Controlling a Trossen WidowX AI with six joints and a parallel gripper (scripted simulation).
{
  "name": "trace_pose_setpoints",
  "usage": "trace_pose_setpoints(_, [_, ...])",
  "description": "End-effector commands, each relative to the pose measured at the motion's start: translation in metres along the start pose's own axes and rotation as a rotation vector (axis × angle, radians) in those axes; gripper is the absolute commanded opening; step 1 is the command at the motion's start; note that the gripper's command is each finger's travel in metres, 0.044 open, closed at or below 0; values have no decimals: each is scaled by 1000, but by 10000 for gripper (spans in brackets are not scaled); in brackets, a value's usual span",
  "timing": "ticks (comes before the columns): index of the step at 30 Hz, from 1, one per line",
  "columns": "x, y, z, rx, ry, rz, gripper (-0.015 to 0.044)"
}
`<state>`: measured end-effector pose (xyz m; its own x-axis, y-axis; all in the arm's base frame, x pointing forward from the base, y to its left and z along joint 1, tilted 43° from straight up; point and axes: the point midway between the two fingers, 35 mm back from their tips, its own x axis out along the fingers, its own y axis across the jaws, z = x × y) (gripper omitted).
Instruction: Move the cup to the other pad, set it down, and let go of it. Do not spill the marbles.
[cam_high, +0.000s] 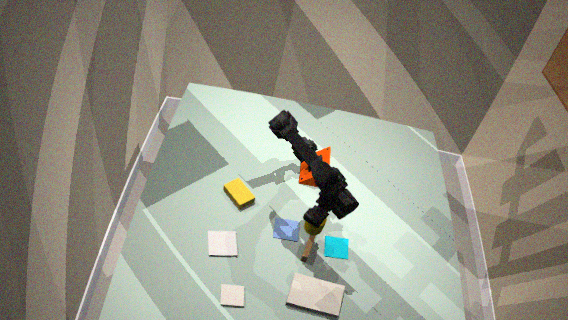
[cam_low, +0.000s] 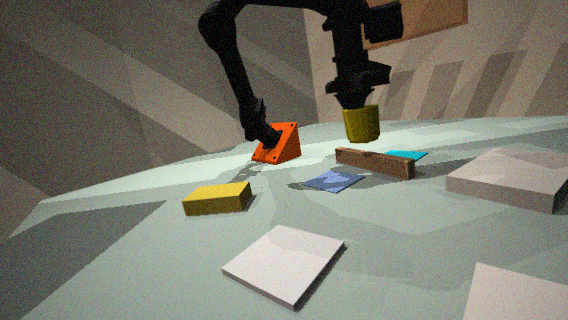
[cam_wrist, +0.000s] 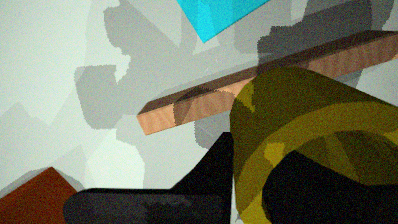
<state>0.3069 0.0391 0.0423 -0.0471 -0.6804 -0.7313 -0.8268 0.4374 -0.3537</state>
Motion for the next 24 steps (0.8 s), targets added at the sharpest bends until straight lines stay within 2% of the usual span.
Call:
trace_pose_setpoints(1, [0,4,11,2,-3,6,0])
trace_pose_setpoints(24, [-2,17,57,3,-6,6,0])
